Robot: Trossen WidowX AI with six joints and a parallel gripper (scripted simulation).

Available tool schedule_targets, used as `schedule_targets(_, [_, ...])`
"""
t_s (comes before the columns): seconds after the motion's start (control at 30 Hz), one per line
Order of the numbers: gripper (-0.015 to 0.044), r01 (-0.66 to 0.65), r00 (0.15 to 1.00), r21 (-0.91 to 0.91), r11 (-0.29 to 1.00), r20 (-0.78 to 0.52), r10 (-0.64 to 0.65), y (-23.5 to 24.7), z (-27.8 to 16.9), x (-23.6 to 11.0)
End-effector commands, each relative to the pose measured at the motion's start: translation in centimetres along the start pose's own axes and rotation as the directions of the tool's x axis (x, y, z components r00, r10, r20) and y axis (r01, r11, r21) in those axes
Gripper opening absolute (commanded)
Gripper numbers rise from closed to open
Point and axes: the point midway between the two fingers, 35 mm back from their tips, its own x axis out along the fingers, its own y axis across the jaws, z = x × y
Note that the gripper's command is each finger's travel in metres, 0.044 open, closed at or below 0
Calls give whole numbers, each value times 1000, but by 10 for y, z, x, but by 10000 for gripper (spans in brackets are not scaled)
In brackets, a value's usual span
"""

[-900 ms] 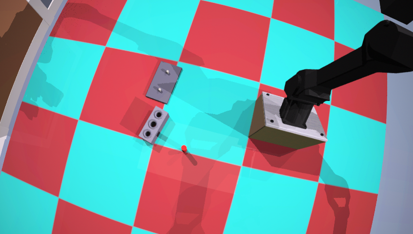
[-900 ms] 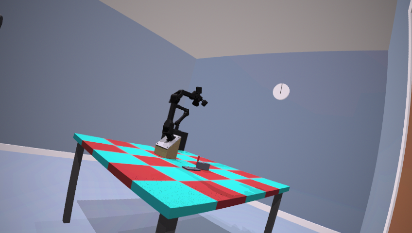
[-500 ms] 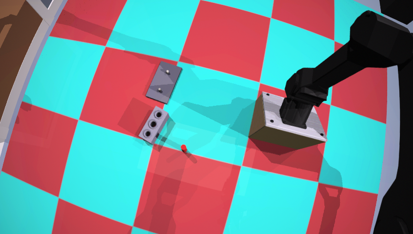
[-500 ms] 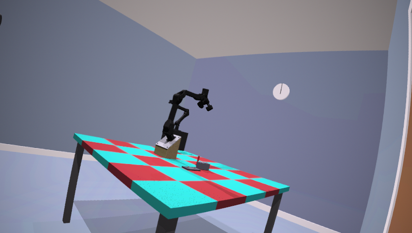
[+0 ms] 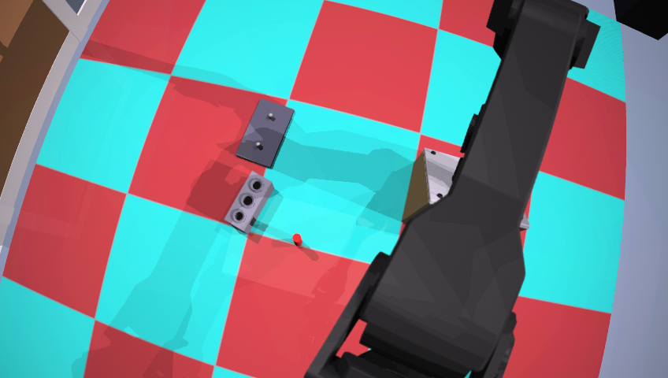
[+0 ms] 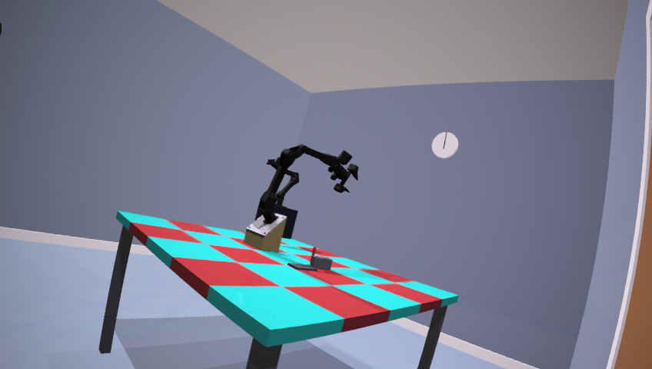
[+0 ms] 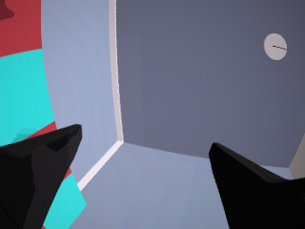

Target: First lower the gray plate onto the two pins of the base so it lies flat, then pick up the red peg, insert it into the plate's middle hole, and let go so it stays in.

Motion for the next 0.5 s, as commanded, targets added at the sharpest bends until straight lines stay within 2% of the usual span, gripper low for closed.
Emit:
schedule_targets(0.0, [440,-109,982,253,961,-121,143,42,-63,-7])
schedule_targets(0.23, [440,-173,876,635,753,-250,412,126,-152,-36])
schedule_targets(0.47, [440,-89,687,888,452,-273,673,219,-215,-87])
